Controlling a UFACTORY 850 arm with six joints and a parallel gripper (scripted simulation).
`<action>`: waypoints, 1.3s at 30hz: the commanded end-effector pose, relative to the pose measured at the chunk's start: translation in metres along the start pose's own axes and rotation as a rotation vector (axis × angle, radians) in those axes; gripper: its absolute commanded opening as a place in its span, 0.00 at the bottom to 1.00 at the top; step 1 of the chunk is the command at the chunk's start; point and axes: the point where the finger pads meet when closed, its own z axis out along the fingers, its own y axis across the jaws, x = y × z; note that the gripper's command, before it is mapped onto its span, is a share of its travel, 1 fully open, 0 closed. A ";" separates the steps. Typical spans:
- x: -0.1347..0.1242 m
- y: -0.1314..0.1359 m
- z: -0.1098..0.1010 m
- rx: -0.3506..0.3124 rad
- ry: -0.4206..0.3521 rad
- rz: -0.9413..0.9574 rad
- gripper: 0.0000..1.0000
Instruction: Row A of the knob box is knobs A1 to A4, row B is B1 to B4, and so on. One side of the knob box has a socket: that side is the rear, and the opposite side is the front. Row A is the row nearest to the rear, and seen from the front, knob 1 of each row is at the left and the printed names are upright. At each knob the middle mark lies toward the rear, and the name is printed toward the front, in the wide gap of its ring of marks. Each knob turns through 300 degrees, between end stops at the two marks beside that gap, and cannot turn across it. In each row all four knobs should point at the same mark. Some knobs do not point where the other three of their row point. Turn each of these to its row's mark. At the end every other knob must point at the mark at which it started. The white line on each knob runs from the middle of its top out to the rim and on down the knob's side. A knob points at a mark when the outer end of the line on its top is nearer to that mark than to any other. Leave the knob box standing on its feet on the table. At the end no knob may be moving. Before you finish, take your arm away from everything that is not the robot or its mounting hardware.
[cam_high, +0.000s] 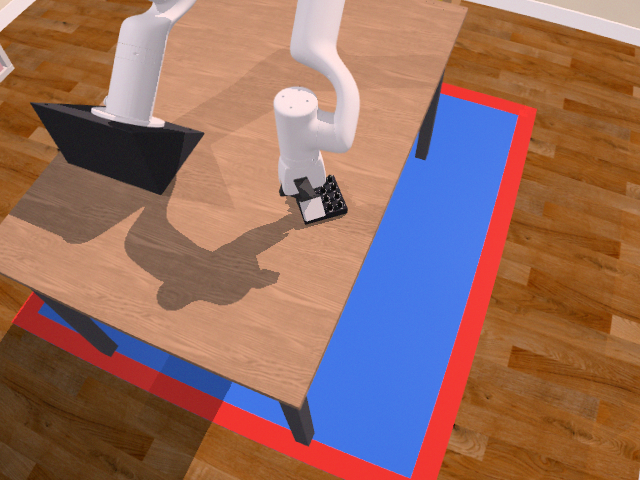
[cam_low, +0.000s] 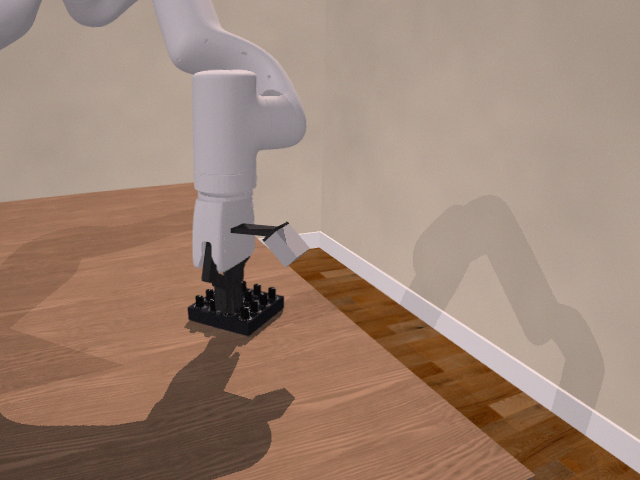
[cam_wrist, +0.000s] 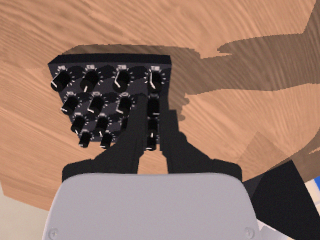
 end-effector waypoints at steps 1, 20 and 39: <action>0.001 -0.001 -0.001 0.001 0.001 -0.001 0.08; 0.001 -0.001 -0.001 0.001 0.001 0.003 0.08; 0.001 -0.001 -0.001 0.001 0.001 0.107 0.08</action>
